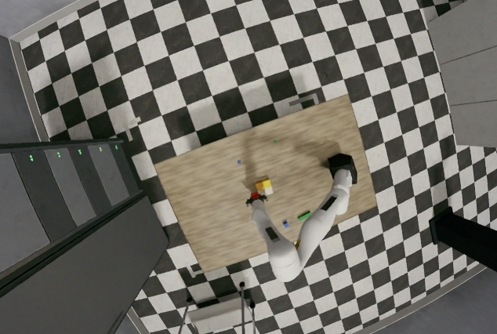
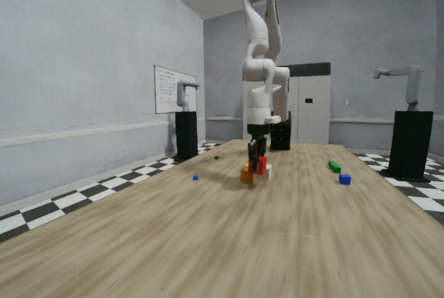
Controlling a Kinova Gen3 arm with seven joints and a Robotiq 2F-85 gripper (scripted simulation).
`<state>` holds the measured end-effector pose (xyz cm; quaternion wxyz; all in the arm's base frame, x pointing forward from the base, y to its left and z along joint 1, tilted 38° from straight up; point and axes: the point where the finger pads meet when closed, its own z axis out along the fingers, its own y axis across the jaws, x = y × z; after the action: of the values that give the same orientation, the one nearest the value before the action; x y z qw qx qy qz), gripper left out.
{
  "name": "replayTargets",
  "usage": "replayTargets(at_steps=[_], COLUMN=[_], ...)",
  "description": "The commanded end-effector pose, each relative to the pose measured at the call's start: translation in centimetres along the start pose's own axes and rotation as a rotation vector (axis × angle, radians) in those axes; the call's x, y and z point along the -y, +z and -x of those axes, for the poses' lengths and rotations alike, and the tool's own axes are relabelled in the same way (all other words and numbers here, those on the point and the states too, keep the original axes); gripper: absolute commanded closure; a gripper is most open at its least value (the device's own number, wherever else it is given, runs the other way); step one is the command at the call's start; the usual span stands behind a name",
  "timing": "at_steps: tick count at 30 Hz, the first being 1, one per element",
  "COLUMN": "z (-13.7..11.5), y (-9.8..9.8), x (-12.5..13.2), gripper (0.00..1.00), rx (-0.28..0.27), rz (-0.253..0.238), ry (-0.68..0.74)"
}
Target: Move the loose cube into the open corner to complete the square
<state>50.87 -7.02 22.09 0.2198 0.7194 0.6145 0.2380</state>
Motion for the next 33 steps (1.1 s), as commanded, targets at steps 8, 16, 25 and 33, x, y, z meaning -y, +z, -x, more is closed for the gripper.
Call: replayTargets(at_steps=[8,16,25,33], z=[-0.4,-0.4,-0.4,-0.4], y=[1.5,2.5,3.9,4.6], x=[0.1,0.1,0.1,0.1], gripper=[0.90,0.90,0.90,0.90], rx=[-0.004,-0.004,-0.004,-0.004], rz=[-0.003,-0.003,-0.003,-0.003], ry=[-0.005,-0.005,-0.005,-0.005])
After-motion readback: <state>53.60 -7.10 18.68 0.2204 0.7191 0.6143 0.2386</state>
